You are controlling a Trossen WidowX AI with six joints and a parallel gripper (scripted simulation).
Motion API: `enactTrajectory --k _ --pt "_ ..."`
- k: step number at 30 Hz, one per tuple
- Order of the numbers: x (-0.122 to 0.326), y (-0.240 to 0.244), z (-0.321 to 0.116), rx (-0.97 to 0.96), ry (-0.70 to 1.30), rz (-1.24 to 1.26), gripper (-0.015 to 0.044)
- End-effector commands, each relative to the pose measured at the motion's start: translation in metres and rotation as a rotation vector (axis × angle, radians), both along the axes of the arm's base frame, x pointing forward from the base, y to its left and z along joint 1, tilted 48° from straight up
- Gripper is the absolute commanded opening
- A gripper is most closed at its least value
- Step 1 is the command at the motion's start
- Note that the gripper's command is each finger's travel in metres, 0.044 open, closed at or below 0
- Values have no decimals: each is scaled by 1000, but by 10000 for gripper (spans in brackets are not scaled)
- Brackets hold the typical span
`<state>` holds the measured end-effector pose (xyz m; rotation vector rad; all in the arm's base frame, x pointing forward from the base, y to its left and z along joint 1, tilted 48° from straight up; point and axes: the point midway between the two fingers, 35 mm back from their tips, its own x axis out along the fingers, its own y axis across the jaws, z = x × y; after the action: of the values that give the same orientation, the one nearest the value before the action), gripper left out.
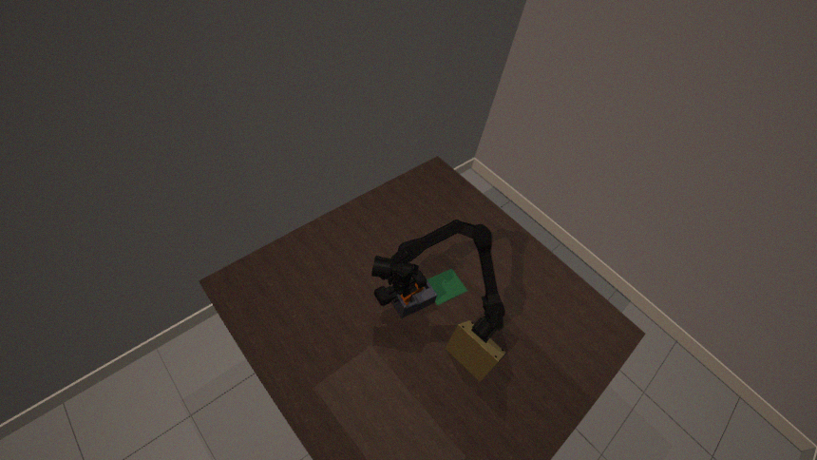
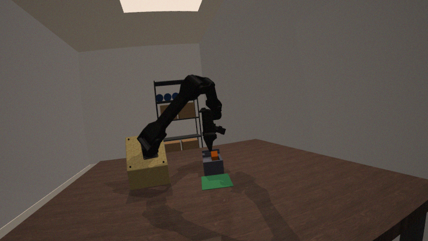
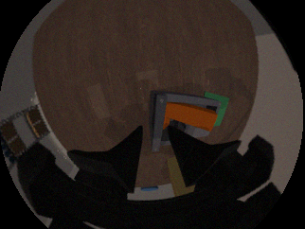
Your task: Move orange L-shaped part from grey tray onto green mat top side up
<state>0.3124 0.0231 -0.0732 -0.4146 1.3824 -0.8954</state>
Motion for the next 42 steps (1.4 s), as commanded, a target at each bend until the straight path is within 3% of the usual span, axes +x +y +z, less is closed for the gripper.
enactTrajectory --k 1,31,32,35,42 --pt "4 39 44 14 -30 8 180" --pt "5 41 43 14 -35 24 180" --pt "5 40 43 14 -23 34 206" --pt "4 36 49 19 74 120 280" --pt "0 17 72 44 514 505 280"
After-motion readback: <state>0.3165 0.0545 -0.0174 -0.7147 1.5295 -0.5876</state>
